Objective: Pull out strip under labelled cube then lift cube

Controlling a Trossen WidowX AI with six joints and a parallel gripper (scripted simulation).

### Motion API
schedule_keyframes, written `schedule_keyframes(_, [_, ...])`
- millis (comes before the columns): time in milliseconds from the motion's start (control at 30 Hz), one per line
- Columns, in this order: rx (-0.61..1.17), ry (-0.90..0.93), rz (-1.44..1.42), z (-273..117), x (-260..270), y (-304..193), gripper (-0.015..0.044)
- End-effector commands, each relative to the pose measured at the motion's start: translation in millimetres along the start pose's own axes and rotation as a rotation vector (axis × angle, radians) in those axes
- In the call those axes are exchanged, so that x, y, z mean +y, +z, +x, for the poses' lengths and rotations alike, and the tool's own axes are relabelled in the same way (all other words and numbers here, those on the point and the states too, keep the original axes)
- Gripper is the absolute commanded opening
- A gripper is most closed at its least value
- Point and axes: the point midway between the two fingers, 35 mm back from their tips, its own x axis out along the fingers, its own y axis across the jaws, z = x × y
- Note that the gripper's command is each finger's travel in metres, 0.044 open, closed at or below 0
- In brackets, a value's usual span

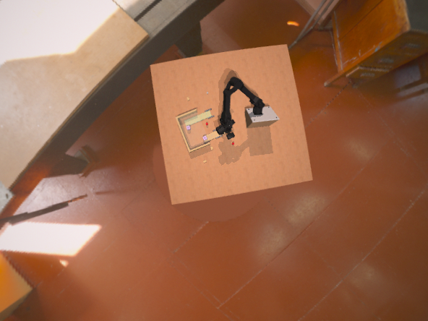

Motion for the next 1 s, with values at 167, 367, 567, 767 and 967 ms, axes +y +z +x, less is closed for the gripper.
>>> schedule_keyframes(167, [0.032, 0.003, -0.010, 5, 1, -23, 0.0000])
schedule_keyframes(367, [0.032, 0.003, -0.010, 5, 1, -31, 0.0000])
schedule_keyframes(567, [0.033, 0.003, -0.011, 5, 2, -38, 0.0000])
schedule_keyframes(767, [0.033, 0.003, -0.011, 5, 2, -45, 0.0000])
schedule_keyframes(967, [0.033, 0.003, -0.011, 4, 2, -51, 0.0000])
